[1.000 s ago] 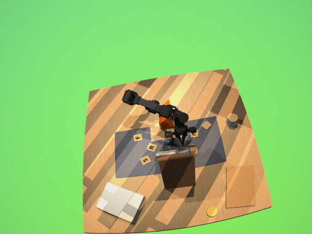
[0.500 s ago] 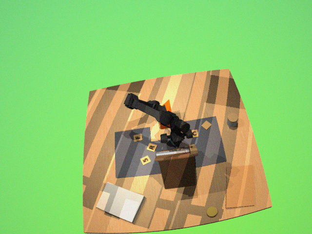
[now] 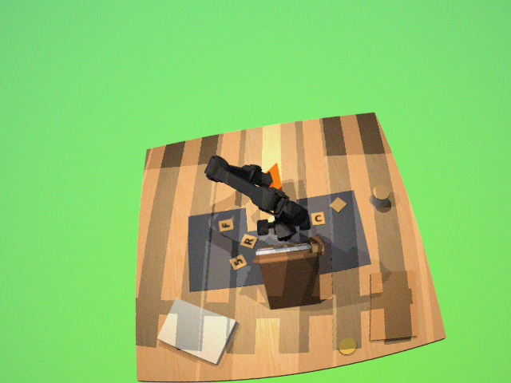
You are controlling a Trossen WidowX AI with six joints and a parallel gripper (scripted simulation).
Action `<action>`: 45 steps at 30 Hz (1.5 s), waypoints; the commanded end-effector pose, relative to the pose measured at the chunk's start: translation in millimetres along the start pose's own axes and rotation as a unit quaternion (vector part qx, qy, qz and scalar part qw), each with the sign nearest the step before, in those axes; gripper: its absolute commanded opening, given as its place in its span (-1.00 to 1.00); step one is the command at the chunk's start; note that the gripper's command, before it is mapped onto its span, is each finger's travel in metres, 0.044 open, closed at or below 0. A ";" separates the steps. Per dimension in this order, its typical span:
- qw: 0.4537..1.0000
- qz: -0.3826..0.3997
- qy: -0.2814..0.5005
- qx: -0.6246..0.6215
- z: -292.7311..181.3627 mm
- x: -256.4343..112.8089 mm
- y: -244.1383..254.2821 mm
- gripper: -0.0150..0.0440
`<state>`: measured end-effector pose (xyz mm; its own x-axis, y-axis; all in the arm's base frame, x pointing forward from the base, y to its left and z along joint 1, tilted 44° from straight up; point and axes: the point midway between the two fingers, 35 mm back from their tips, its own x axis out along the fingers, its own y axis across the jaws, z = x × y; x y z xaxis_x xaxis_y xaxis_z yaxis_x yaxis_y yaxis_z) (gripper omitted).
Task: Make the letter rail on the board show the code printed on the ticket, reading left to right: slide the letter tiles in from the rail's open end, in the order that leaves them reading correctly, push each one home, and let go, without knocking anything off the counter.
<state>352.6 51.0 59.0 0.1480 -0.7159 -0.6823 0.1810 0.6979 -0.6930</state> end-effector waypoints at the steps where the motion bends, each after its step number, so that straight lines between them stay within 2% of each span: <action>1: 1.000 0.004 0.000 0.004 3.2 0.7 1.0 -0.49; 45: 1.000 0.003 -0.001 0.005 20.8 15.1 0.5 -0.49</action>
<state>371.5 40.3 51.8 0.1423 -0.7102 -0.6895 0.1883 0.7033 -0.6855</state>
